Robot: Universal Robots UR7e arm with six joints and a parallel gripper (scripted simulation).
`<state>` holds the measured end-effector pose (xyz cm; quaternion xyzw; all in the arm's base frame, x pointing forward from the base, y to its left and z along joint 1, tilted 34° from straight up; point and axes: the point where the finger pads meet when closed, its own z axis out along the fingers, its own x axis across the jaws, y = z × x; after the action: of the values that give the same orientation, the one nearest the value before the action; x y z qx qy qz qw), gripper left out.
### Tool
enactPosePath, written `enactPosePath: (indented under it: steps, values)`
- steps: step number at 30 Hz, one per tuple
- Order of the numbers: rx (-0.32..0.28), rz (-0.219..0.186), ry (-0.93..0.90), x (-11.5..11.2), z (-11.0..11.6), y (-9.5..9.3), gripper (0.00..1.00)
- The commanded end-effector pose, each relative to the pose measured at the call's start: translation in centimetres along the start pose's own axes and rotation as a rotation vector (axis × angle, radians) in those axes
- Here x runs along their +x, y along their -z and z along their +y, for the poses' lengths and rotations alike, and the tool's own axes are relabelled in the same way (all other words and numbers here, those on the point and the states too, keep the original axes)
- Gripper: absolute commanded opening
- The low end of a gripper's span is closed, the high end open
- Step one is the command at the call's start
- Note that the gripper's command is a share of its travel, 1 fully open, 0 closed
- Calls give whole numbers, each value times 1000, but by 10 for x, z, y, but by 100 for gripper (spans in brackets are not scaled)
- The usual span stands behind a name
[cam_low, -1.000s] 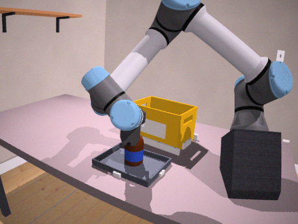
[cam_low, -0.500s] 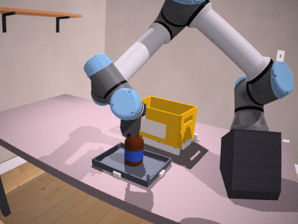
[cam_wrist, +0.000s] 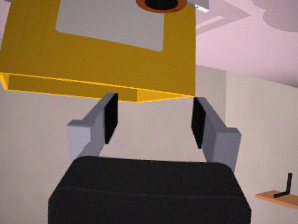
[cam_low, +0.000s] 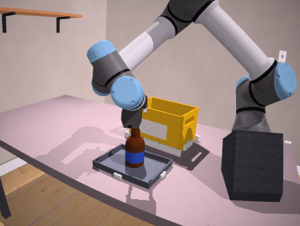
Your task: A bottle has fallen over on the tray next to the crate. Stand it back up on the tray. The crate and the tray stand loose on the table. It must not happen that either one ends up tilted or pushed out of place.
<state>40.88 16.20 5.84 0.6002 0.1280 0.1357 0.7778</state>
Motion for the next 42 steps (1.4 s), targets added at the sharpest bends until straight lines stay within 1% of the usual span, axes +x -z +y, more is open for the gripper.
enactPosePath:
  steps: [1,12,24,25,42]
  values:
    - [0,0,-1,0,8,3,100]
    - [0,0,-1,0,19,7,100]
    - [0,0,-1,0,22,8,100]
    - [0,0,-1,0,22,8,0]
    - [0,0,-1,0,22,8,0]
